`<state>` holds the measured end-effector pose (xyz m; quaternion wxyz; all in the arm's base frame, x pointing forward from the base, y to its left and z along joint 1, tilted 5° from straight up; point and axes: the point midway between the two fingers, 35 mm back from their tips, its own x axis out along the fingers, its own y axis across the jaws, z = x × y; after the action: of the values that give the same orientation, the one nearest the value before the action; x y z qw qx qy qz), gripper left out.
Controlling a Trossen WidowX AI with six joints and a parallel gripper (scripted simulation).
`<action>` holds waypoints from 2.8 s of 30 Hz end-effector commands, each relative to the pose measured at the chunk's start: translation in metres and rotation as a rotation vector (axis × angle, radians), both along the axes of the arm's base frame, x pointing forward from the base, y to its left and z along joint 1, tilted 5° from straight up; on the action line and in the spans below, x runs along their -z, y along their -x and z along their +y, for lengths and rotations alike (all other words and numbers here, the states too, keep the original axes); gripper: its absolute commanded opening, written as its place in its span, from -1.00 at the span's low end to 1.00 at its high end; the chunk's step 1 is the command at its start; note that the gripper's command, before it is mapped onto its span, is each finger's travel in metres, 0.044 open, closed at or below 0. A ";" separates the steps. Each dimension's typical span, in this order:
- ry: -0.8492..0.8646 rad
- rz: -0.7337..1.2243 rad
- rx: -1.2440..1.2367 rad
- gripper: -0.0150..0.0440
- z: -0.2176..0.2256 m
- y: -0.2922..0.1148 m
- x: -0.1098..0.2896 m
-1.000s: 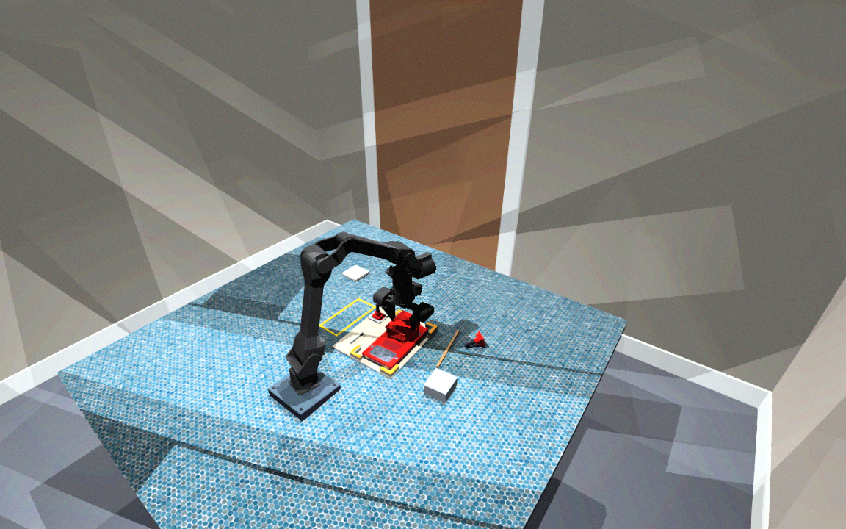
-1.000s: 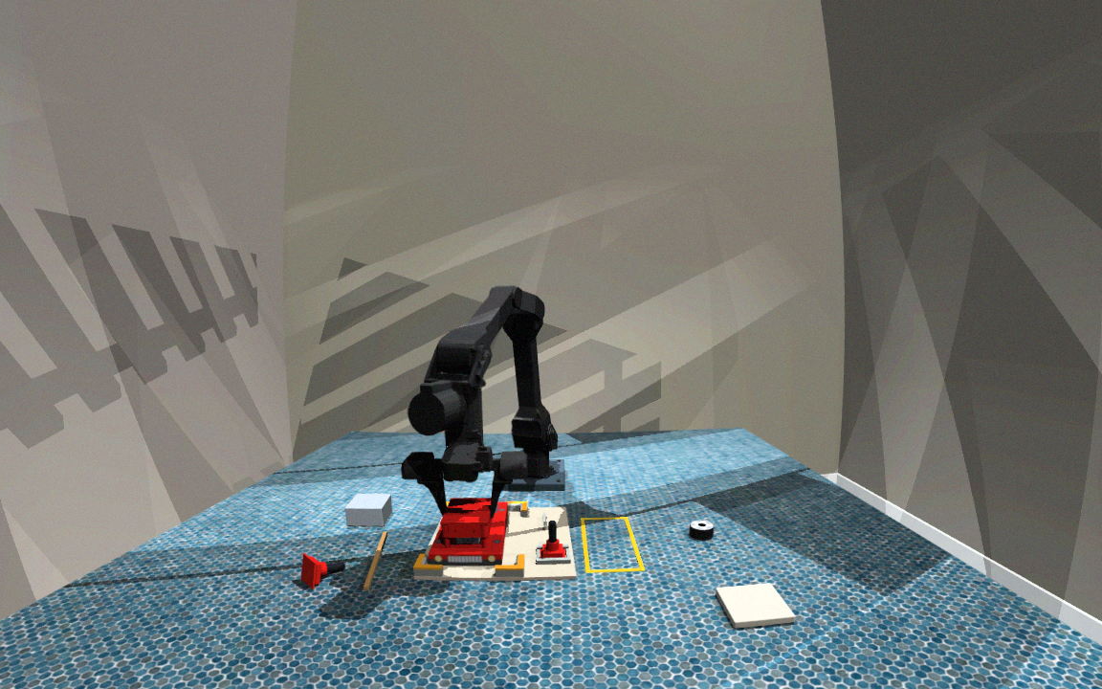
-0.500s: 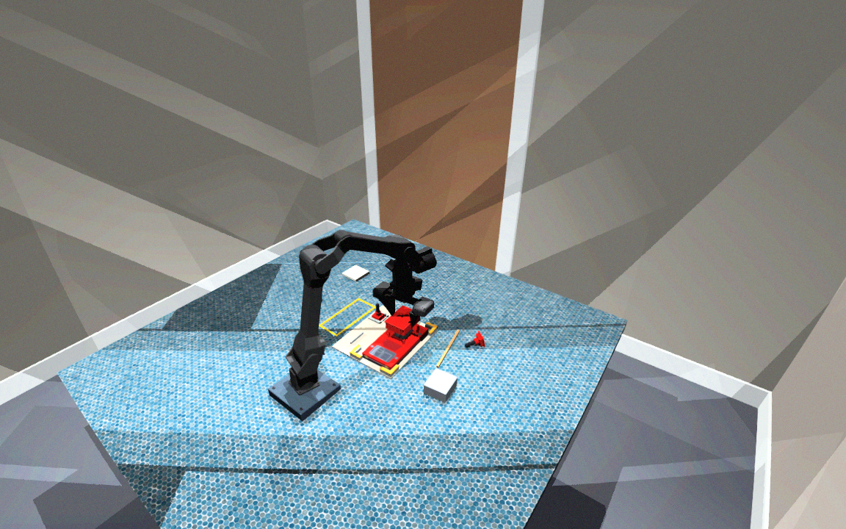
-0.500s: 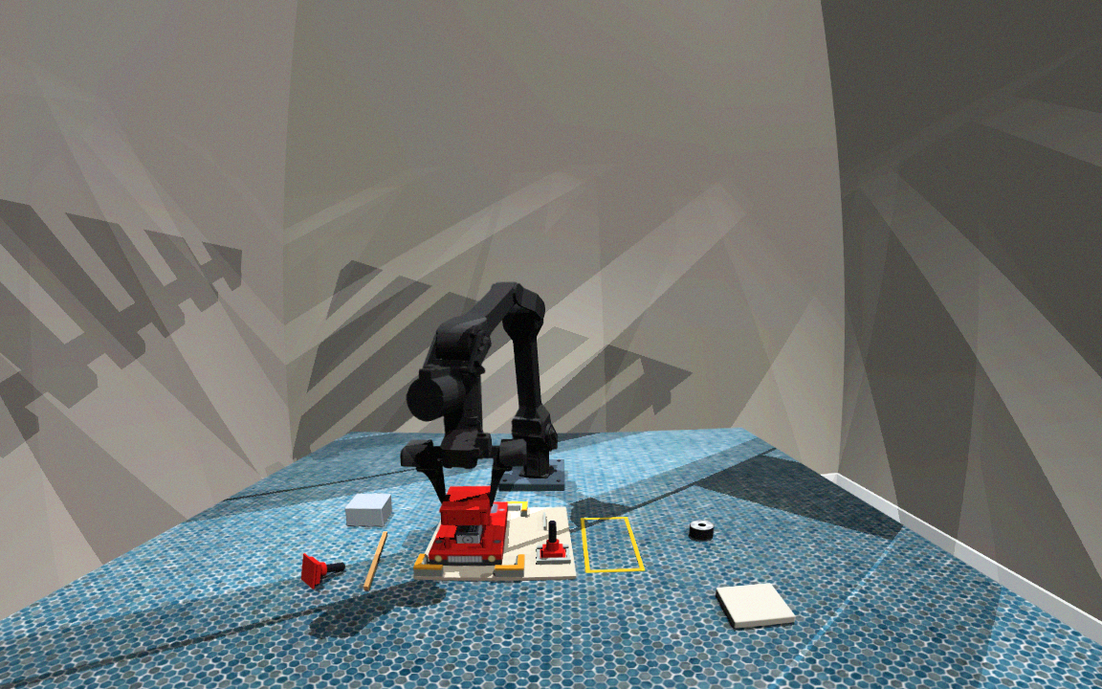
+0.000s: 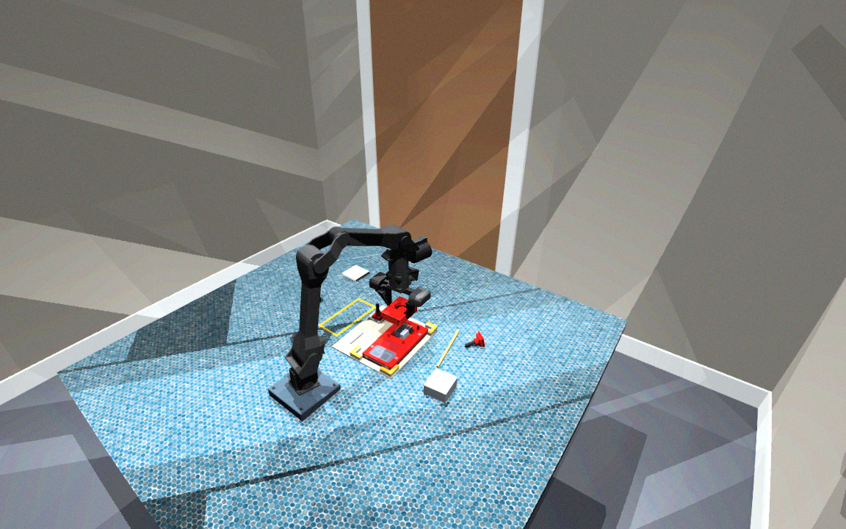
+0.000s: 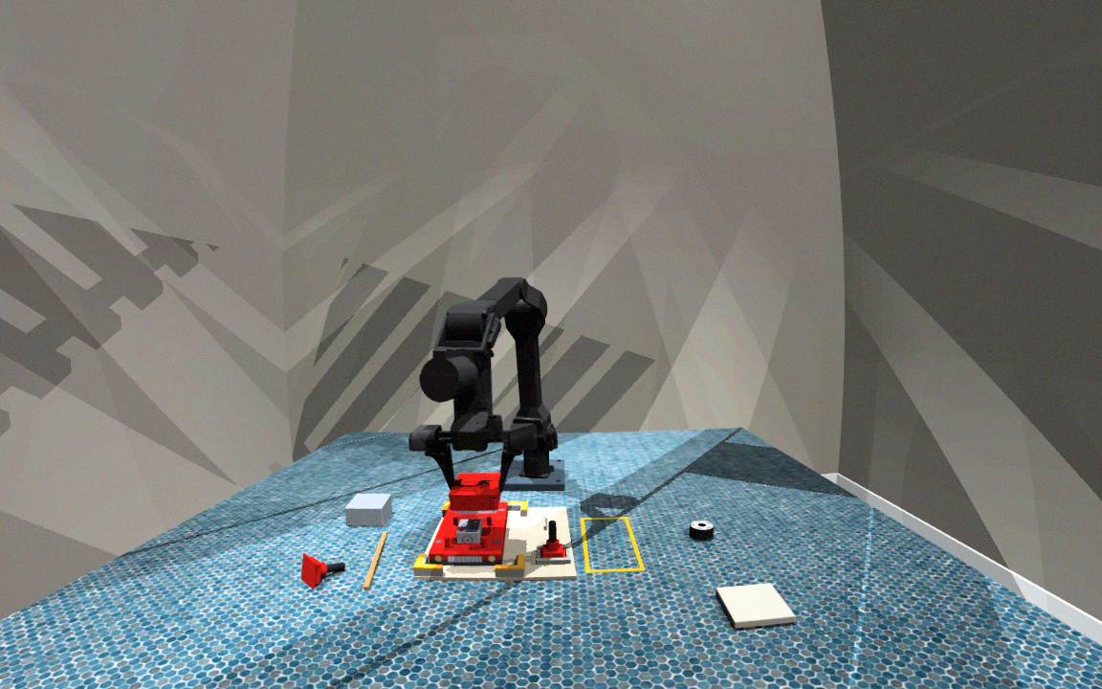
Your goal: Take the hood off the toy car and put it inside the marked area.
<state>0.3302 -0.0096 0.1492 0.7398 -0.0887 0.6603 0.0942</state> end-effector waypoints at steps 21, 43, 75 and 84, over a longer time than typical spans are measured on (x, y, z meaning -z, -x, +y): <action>-0.008 0.003 0.005 -0.49 0.106 0.021 -0.004; -0.017 0.005 -0.003 -0.49 0.193 0.069 -0.006; -0.018 0.005 -0.003 -0.49 0.197 0.067 0.016; -0.018 0.005 -0.003 -0.49 0.198 0.066 0.023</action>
<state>0.2644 0.1890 0.1300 0.7386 -0.0826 0.6609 0.1041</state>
